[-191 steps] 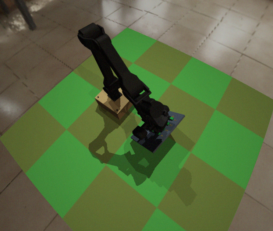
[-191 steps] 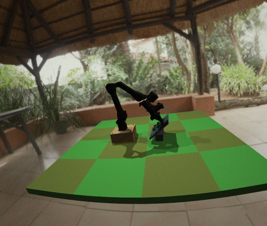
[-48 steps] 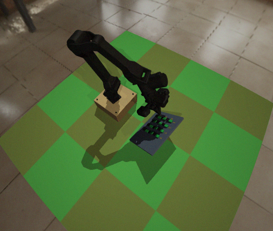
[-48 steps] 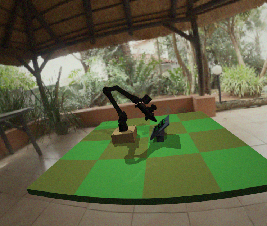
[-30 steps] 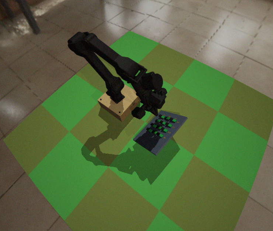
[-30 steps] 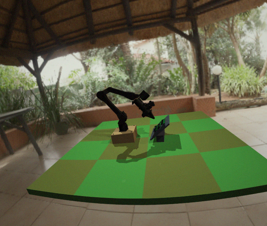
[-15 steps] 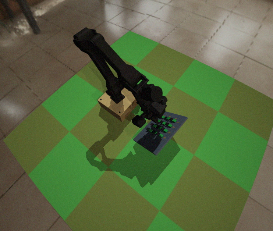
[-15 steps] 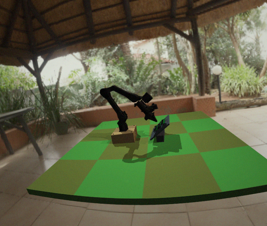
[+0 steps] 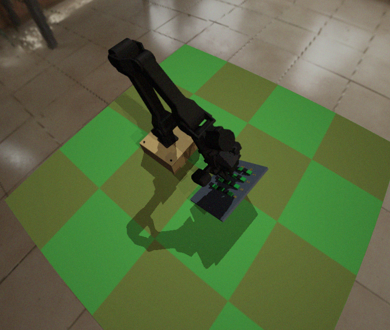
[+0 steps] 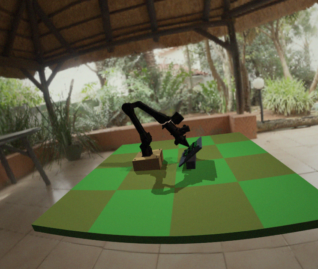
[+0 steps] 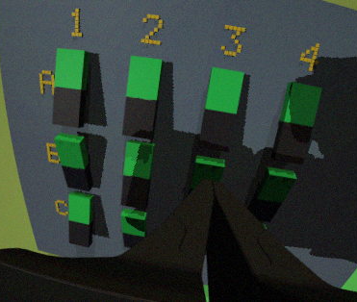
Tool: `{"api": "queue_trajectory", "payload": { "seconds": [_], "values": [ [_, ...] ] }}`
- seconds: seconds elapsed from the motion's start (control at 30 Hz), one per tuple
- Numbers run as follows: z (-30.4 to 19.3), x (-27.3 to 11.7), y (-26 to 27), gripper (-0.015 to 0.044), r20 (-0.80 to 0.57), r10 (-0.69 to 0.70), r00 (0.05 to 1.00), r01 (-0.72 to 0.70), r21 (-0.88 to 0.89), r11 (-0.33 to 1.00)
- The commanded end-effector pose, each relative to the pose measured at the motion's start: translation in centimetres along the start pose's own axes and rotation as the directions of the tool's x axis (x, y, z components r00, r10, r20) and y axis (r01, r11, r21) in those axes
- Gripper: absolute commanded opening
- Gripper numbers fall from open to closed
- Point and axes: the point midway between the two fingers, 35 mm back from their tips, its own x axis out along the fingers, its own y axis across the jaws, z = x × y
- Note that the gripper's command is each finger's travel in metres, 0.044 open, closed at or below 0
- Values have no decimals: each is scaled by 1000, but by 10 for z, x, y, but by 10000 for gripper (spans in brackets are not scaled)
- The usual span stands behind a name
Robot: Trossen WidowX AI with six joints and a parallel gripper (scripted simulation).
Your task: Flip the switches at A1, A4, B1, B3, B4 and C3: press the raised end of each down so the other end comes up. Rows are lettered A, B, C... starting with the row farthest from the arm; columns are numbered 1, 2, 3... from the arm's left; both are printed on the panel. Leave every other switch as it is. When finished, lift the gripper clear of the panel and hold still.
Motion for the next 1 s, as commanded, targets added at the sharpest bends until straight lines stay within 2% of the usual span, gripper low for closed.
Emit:
{"api": "queue_trajectory", "payload": {
  "seconds": [0.0,0.97],
  "values": [
    [0,7,1,0,-1,4,1000,-4,-4,1000],
    [0,10,1,0,-1,4,1000,-4,-4,1000]
  ]
}}
